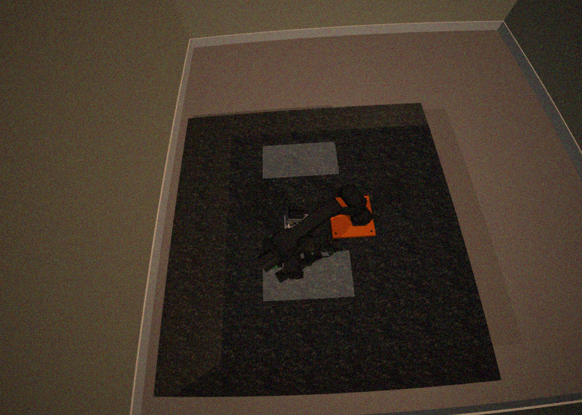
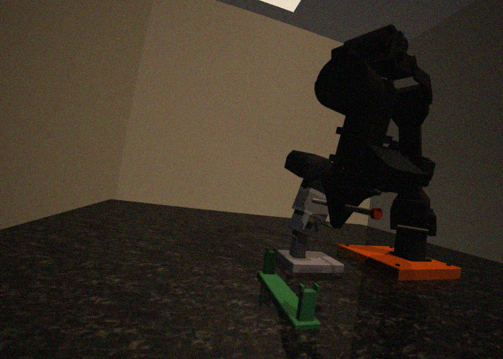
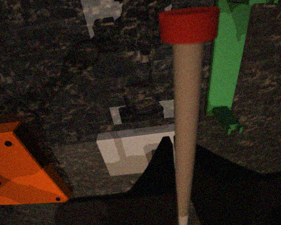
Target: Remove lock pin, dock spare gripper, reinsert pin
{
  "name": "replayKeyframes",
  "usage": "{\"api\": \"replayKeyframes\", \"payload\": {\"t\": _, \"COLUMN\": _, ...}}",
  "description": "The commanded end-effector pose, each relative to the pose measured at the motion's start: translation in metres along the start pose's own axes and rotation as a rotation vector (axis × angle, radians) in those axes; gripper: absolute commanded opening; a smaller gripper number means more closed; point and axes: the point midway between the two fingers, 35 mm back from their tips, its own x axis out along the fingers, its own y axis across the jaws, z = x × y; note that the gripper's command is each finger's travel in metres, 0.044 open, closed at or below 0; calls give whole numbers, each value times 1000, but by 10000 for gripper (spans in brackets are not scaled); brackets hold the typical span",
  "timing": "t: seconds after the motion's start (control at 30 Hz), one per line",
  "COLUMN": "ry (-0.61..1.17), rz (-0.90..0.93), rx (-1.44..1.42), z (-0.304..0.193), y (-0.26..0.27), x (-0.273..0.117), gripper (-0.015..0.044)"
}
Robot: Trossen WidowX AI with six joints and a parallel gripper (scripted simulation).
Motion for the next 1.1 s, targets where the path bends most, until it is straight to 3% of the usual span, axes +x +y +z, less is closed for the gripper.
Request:
{"api": "replayKeyframes", "payload": {"t": 0.0, "ry": -4, "rz": 2, "rx": 1, "z": 0, "y": 9, "x": 0, "gripper": 0}}
{"api": "replayKeyframes", "payload": {"t": 0.53, "ry": -7, "rz": 1, "rx": 0, "z": 13, "y": 10, "x": 48, "gripper": 0}}
{"api": "replayKeyframes", "payload": {"t": 1.07, "ry": -9, "rz": -3, "rx": 3, "z": 4, "y": 9, "x": 50, "gripper": 0}}
